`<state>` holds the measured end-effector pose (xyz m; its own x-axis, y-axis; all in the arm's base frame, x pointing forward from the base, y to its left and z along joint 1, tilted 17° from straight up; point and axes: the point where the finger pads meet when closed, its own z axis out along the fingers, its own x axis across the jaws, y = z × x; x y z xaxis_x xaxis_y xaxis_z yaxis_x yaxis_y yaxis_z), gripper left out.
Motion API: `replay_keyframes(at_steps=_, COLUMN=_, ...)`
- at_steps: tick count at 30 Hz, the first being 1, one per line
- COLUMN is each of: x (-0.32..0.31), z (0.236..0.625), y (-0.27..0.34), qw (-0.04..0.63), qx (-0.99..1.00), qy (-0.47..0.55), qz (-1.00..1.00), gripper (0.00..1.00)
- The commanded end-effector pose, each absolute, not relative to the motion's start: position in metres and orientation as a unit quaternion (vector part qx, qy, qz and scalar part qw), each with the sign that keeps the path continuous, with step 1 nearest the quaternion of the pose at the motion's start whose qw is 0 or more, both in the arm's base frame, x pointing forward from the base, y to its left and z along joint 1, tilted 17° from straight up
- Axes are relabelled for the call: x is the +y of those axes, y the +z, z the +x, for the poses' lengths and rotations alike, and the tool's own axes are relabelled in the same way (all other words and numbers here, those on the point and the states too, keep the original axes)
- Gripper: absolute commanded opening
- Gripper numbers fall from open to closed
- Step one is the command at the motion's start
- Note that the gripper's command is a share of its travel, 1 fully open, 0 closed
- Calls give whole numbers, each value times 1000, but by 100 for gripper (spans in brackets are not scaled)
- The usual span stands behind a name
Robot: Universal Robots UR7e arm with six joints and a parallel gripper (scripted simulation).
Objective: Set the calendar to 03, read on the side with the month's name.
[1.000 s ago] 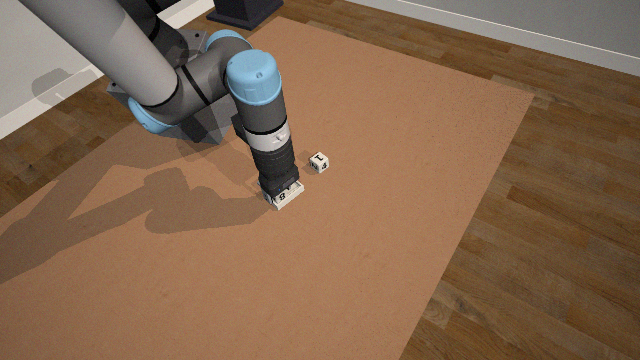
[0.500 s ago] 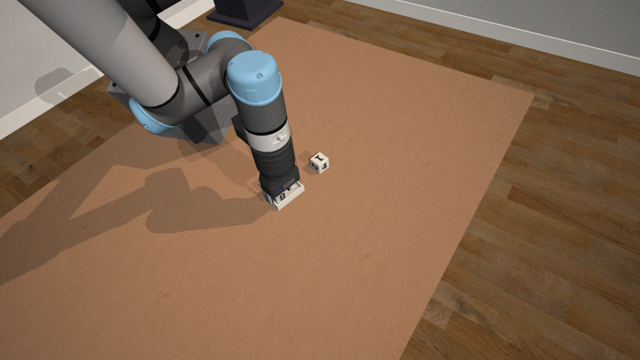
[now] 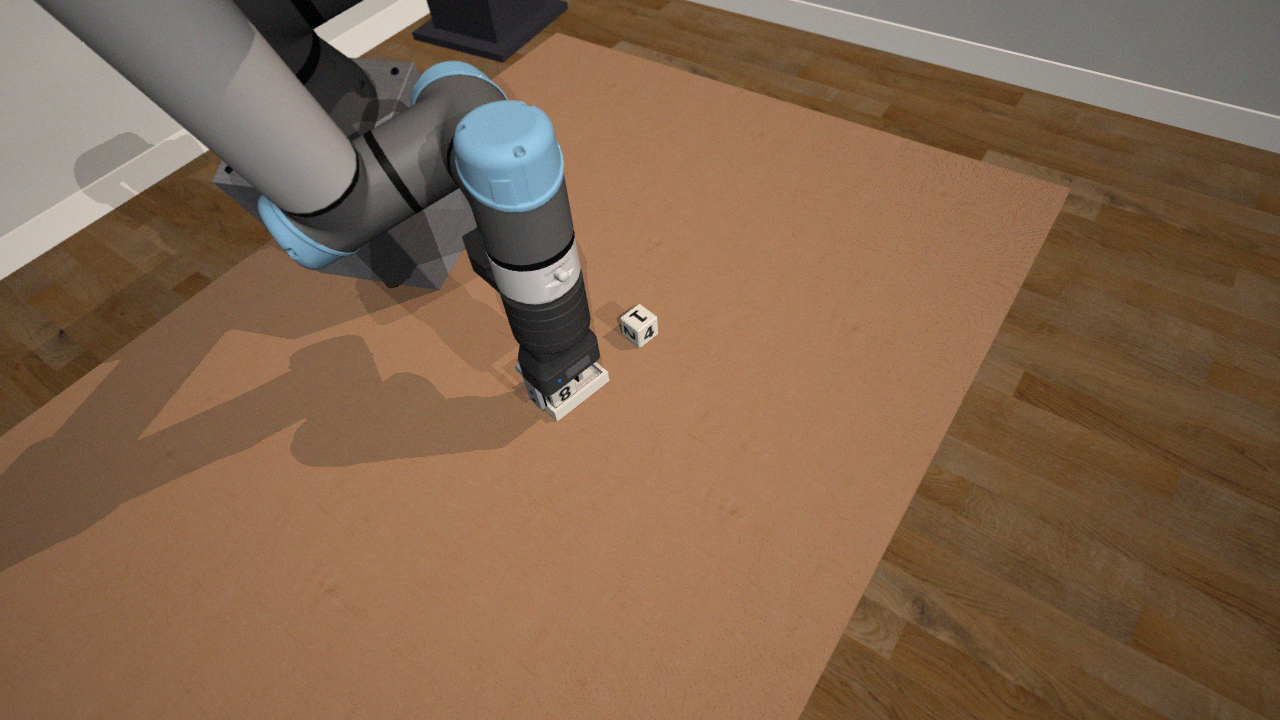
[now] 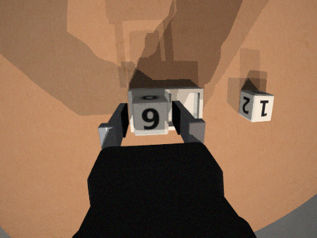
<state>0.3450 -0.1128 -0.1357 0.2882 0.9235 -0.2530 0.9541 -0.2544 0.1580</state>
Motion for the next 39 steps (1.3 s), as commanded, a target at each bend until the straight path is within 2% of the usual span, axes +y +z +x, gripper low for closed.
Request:
replay_keyframes(at_steps=1, x=-114, z=347, y=-135, qw=142, qx=594, qy=-53, qz=790, gripper=90)
replay_keyframes(at_steps=7, x=-114, z=347, y=-135, qw=142, qx=594, qy=-53, qz=790, gripper=90)
replay_keyframes(at_steps=8, x=-114, z=347, y=-135, qw=142, qx=594, qy=-53, qz=790, gripper=60)
replay_keyframes(at_steps=39, x=-114, z=347, y=-135, qw=142, qx=594, qy=-53, qz=790, gripper=60)
